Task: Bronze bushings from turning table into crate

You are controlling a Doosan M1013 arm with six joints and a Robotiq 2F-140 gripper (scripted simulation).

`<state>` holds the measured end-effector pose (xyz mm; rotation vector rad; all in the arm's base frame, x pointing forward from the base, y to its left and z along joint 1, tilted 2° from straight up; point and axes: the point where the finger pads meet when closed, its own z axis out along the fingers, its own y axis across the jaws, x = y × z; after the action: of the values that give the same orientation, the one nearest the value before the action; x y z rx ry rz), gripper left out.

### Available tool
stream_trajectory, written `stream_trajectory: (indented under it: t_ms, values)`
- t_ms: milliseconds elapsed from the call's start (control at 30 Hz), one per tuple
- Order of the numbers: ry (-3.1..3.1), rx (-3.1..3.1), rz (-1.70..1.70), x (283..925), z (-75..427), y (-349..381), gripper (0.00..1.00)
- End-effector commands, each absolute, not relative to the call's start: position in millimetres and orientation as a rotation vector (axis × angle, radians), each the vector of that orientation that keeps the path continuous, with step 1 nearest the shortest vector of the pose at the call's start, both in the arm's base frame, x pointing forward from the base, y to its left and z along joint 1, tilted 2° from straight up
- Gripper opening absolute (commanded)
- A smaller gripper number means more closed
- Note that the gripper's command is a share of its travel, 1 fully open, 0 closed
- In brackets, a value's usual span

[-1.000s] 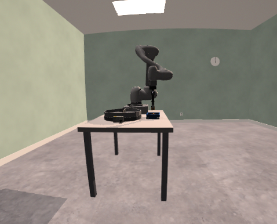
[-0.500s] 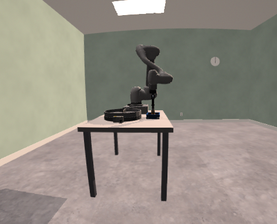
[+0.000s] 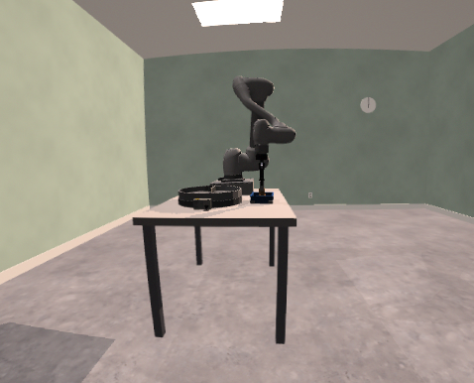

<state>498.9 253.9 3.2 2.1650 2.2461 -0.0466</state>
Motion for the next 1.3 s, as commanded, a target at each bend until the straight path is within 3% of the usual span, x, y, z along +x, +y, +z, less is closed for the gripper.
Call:
stream_trajectory:
  t_ms: [0, 1267]
  values:
    - [2.246, 2.165, -0.046, 498.9, 3.3, 253.9, 0.00]
    - [2.246, 2.165, -0.046, 498.8, -18.1, 253.2, 0.00]
